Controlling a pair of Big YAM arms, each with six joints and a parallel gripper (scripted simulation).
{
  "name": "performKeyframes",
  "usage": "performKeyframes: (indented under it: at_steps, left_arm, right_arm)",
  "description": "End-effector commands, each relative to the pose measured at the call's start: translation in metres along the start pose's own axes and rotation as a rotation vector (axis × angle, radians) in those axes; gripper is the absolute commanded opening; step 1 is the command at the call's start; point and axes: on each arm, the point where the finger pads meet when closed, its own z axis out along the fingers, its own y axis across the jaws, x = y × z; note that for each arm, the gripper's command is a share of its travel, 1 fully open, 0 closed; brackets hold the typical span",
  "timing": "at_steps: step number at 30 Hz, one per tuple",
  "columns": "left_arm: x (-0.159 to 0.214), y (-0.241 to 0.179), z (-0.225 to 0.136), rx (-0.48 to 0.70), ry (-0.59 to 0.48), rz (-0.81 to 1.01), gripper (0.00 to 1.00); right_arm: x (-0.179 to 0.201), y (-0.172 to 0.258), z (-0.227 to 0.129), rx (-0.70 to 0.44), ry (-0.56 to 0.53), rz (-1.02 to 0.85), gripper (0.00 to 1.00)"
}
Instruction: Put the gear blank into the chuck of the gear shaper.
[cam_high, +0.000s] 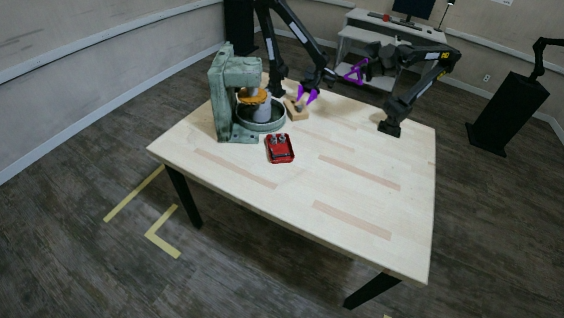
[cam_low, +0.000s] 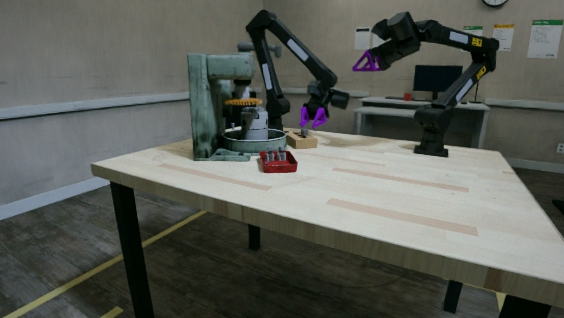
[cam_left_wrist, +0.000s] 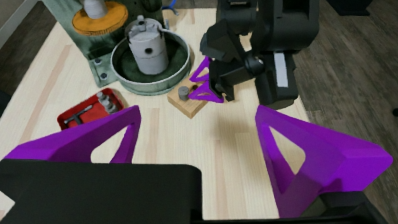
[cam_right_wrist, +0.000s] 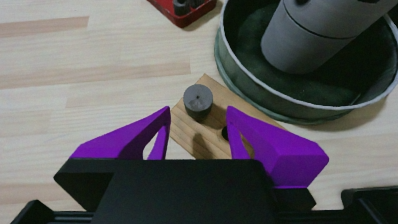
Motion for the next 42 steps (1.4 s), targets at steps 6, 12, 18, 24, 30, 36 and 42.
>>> performKeyframes:
  at_steps: [6, 12, 18, 24, 30, 36, 42]
  left_arm:
    - [-0.015, 0.004, -0.006, -0.021, -0.022, 0.021, 1.0]
    - [-0.015, 0.004, -0.006, -0.021, -0.022, 0.021, 1.0]
    - [-0.015, 0.004, -0.006, -0.021, -0.022, 0.021, 1.0]
    - [-0.015, 0.004, -0.006, -0.021, -0.022, 0.021, 1.0]
    - [-0.015, 0.004, -0.006, -0.021, -0.022, 0.021, 1.0]
    - [-0.015, 0.004, -0.006, -0.021, -0.022, 0.021, 1.0]
    - [-0.01, 0.002, -0.003, -0.017, -0.021, 0.009, 1.0]
  right_arm:
    - [0.001, -0.002, 0.022, 0.018, -0.006, -0.01, 0.53]
    - [0.0, -0.002, 0.027, 0.013, -0.005, -0.003, 0.48]
    - [0.001, -0.003, 0.035, 0.019, -0.004, -0.005, 0.38]
    - [0.0, 0.001, 0.03, 0.003, -0.002, 0.004, 0.24]
    - [-0.013, 0.012, 0.018, -0.018, -0.001, 0.028, 0.11]
    - [-0.048, 0.011, -0.006, -0.018, -0.003, 0.034, 0.23]
    - [-0.054, 0.012, -0.01, -0.018, -0.003, 0.045, 0.23]
